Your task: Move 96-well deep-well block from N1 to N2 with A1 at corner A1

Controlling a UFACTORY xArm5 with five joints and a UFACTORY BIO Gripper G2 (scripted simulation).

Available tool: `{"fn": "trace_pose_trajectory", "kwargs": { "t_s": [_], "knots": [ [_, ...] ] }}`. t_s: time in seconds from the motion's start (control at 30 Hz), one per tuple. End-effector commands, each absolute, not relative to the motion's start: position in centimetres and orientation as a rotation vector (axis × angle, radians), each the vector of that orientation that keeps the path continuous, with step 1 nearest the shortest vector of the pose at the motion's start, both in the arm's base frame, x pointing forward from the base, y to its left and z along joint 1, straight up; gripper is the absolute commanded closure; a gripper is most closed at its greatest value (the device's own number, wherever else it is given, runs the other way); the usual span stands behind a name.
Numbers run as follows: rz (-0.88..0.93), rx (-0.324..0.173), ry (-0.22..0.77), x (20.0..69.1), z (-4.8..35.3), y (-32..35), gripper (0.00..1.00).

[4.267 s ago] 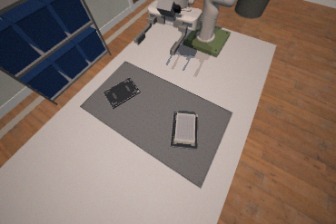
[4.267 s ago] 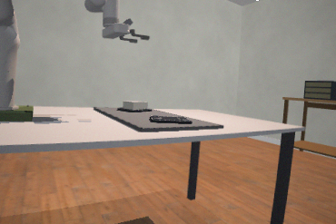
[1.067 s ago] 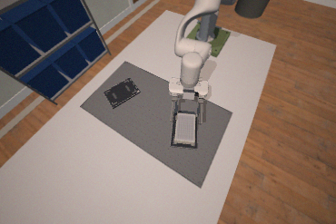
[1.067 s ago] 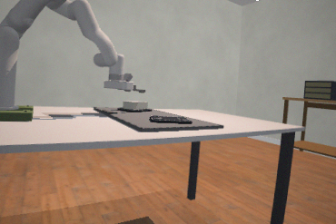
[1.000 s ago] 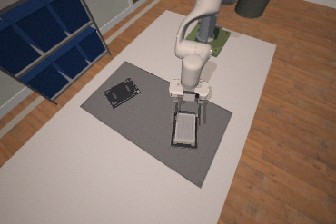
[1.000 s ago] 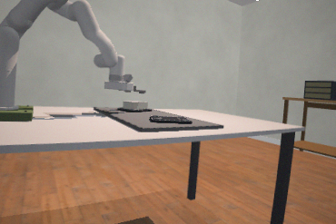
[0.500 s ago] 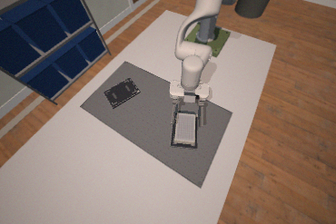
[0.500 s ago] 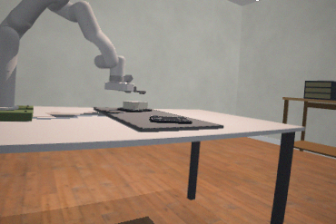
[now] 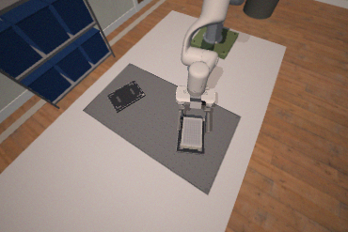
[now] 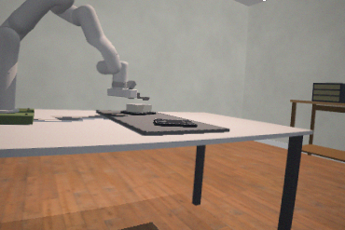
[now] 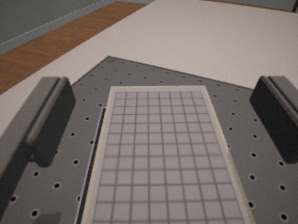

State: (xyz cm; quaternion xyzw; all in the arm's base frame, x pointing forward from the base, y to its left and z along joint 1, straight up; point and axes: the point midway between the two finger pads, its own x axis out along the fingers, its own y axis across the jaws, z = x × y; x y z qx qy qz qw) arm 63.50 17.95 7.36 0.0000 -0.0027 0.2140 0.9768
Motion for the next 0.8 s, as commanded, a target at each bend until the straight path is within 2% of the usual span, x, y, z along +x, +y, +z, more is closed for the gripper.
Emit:
{"fn": "trace_pose_trajectory", "kwargs": {
  "t_s": [0.0,0.77],
  "knots": [
    [0.431,-0.005,-0.011,63.7,7.1,18.0,0.63],
    [0.431,-0.005,-0.011,63.7,3.6,18.0,0.63]
  ]
}}
